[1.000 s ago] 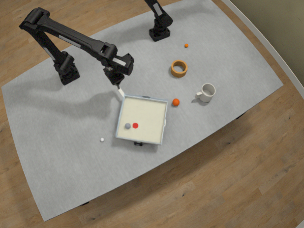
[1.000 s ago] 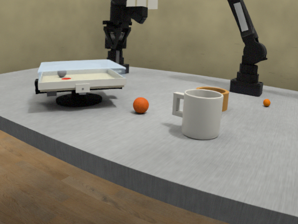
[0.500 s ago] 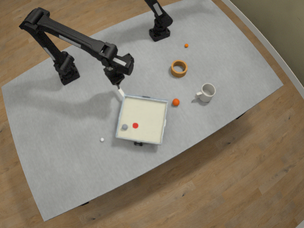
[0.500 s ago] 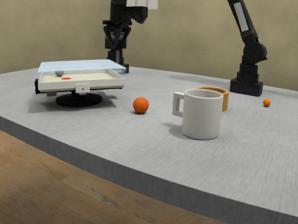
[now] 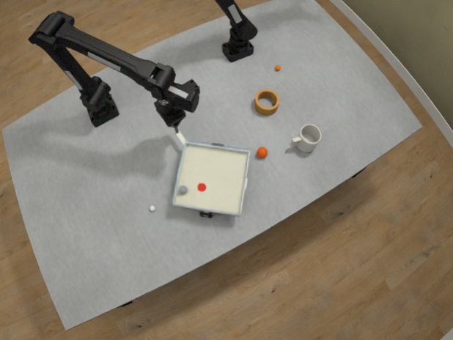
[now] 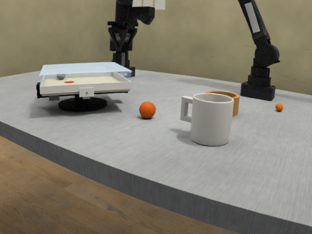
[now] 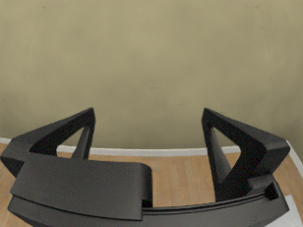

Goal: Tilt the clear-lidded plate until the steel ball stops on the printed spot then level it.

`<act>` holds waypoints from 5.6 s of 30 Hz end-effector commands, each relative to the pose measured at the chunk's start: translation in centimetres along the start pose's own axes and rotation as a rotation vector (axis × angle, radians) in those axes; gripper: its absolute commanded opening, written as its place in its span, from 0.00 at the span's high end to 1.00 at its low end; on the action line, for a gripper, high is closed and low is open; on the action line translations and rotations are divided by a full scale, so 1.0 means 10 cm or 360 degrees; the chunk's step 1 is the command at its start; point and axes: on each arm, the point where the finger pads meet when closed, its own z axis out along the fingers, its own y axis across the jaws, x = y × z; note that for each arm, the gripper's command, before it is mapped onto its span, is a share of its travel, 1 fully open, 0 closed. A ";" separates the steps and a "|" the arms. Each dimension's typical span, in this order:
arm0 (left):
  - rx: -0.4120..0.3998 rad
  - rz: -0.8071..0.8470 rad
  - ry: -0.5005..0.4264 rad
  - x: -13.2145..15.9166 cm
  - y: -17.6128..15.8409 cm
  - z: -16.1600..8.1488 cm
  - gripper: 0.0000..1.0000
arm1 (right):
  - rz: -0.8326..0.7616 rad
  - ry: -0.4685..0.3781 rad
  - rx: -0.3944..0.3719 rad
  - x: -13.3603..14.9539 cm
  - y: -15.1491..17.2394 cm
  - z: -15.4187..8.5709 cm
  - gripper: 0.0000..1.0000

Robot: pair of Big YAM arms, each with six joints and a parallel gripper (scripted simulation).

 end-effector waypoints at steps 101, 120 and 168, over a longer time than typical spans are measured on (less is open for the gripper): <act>-0.0015 0.0020 -0.0063 -0.16 0.07 -0.05 0.00 | -0.0002 -0.0021 0.0002 0.07 -0.03 0.07 1.00; -0.0015 0.0020 -0.0063 -0.16 0.07 -0.05 0.00 | -0.0002 -0.0022 0.0015 0.13 -0.03 0.02 1.00; -0.0015 0.0020 -0.0063 -0.16 0.07 -0.05 0.00 | 0.0016 -0.0038 0.0035 -0.09 -0.17 -0.15 1.00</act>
